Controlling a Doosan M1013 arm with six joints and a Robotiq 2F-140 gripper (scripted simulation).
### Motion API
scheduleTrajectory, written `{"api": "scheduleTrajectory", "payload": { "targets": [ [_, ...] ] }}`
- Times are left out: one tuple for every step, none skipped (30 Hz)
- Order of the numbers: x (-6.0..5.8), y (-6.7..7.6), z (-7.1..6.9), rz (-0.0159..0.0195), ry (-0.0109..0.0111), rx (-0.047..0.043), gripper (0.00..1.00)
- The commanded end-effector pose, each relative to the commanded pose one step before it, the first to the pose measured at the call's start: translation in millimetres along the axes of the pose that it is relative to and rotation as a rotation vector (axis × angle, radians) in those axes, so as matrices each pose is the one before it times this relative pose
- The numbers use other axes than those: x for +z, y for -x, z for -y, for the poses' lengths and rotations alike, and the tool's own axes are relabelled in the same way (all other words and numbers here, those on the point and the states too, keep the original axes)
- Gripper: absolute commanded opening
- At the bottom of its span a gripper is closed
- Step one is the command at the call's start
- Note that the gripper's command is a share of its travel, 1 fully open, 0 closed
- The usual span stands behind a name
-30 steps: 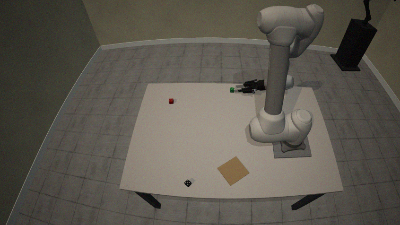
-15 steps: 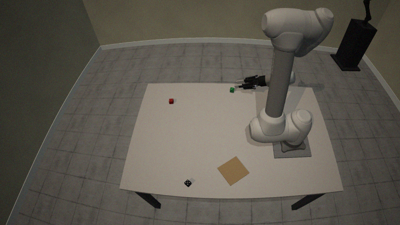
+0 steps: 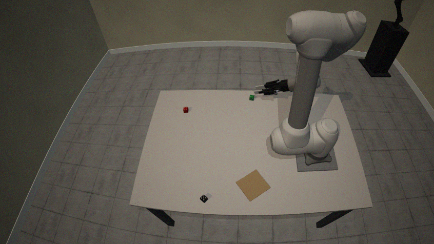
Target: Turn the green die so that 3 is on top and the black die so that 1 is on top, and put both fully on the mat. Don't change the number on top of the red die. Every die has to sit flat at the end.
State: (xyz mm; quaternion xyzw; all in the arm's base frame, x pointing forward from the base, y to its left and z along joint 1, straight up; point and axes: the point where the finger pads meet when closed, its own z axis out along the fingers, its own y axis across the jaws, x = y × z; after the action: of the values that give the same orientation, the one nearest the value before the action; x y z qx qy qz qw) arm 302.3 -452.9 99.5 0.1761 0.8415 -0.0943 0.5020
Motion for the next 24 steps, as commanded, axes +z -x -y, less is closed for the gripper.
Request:
{"api": "scheduleTrajectory", "payload": {
  "targets": [
    [6.43, 4.13, -10.67, -0.01716, 0.05245, 0.01181, 0.35],
    [3.82, 1.97, -6.19, -0.01238, 0.03038, 0.00671, 0.35],
    [4.39, 1.96, -7.15, -0.0168, 0.03527, 0.00793, 0.35],
    [4.84, 1.76, -7.91, -0.02211, 0.03929, 0.00907, 0.35],
    [5.15, 1.37, -8.4, -0.02829, 0.04208, 0.01011, 0.35],
    [5.11, 0.81, -8.29, -0.03399, 0.04203, 0.01071, 0.35],
    [0.16, 0.02, -0.25, -0.00115, 0.0013, 0.00034, 0.35],
    [5.17, 0.16, -8.32, -0.04244, 0.04277, 0.01188, 0.35],
    [3.16, -0.24, -4.93, -0.03064, 0.02586, 0.0079, 0.35],
    [1.77, -0.26, -2.7, -0.01915, 0.01437, 0.00473, 0.35],
    [3.02, -0.72, -4.61, -0.03771, 0.02478, 0.00892, 0.35],
    [1.34, -0.43, -1.99, -0.01904, 0.0109, 0.00436, 0.35],
    [2.55, -1.12, -3.77, -0.04287, 0.021, 0.00953, 0.35],
    [0.0, 0.0, 0.0, 0.0, 0.0, 0.0, 0.35],
    [0.0, 0.0, 0.0, 0.0, 0.0, 0.0, 0.35],
    [1.01, -0.56, -1.44, -0.01999, 0.00823, 0.00435, 0.35],
    [2.52, -2.03, -3.55, -0.06766, 0.02115, 0.01441, 0.35],
    [1.14, -1.55, -1.42, -0.05183, 0.00967, 0.01097, 0.35],
    [0.25, -0.55, -0.25, -0.01891, 0.00218, 0.00403, 0.35],
    [0.22, -1.23, -0.06, -0.04491, 0.00236, 0.00965, 0.35],
    [-0.11, -0.68, 0.33, -0.02695, -0.00049, 0.0059, 0.35],
    [-0.58, -0.94, 1.06, -0.04224, -0.00365, 0.00946, 0.35],
    [-0.67, -0.53, 1.11, -0.02866, -0.00453, 0.00662, 0.35],
    [-1.29, -0.54, 2.0, -0.03851, -0.00878, 0.00921, 0.35]
  ]
}}
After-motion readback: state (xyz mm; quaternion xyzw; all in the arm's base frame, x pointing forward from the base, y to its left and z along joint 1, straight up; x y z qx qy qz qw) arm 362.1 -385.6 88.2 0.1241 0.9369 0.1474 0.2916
